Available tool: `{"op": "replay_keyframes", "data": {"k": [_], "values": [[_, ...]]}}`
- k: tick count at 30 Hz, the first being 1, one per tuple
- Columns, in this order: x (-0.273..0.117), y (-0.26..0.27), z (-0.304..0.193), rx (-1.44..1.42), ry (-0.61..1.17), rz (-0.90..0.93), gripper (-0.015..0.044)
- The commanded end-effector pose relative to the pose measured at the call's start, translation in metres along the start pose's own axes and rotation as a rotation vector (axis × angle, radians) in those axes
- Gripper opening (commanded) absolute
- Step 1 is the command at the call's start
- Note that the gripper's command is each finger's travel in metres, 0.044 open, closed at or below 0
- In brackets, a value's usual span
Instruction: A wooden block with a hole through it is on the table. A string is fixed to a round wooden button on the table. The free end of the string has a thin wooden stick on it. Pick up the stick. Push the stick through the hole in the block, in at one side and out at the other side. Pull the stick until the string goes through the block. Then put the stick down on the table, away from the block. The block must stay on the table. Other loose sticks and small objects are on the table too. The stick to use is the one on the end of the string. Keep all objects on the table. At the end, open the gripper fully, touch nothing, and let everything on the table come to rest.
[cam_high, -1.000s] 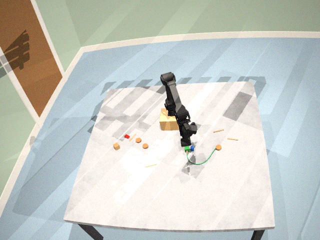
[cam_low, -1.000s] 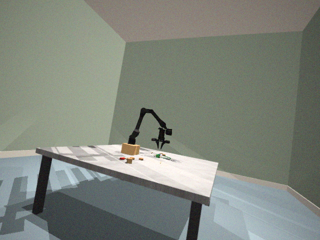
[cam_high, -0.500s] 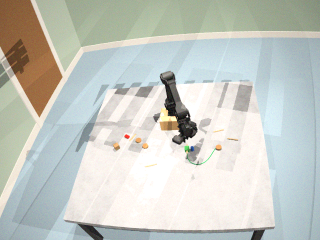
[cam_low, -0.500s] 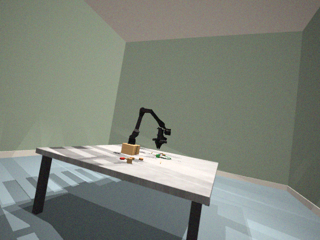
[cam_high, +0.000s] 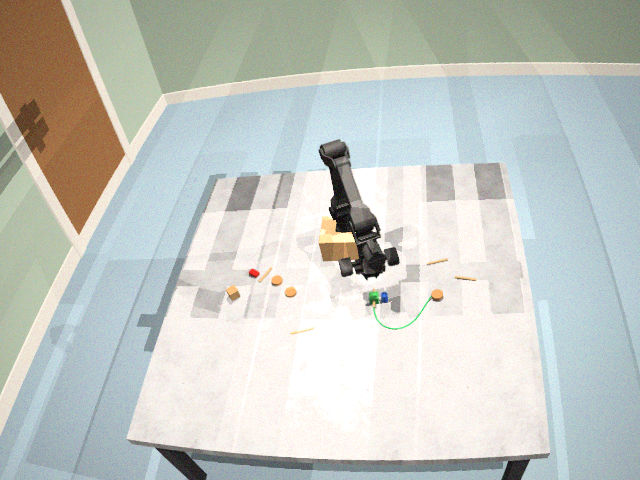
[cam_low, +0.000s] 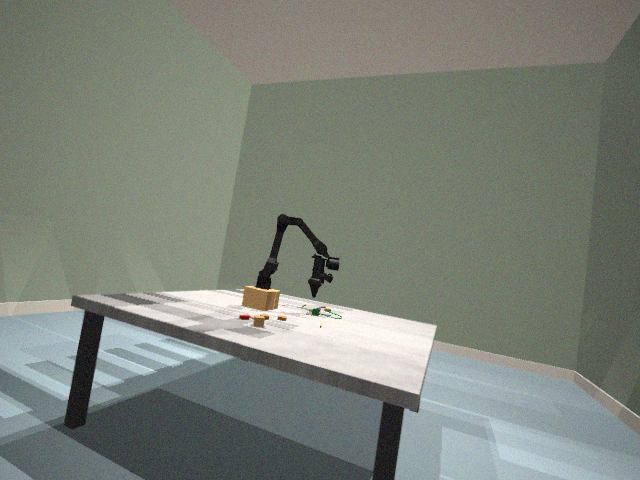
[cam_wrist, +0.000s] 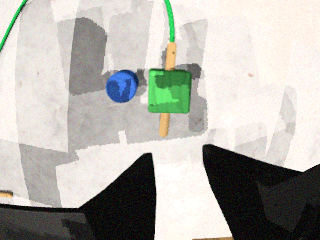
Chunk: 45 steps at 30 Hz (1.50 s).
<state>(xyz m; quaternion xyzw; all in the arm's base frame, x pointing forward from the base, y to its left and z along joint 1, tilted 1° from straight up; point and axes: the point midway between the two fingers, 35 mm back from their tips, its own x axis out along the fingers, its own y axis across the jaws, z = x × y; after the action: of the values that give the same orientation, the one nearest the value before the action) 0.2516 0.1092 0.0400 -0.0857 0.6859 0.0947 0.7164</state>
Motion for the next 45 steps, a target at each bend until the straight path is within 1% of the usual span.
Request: {"op": "replay_keyframes", "data": {"k": [1,12,45], "values": [[-0.001,0.0,-0.004,0.188,-0.006,0.001,0.0122],[0.002,0.001,-0.004,0.188,-0.006,0.001,0.0122],[0.056,0.001,-0.001,0.188,-0.006,0.001,0.0122]]}}
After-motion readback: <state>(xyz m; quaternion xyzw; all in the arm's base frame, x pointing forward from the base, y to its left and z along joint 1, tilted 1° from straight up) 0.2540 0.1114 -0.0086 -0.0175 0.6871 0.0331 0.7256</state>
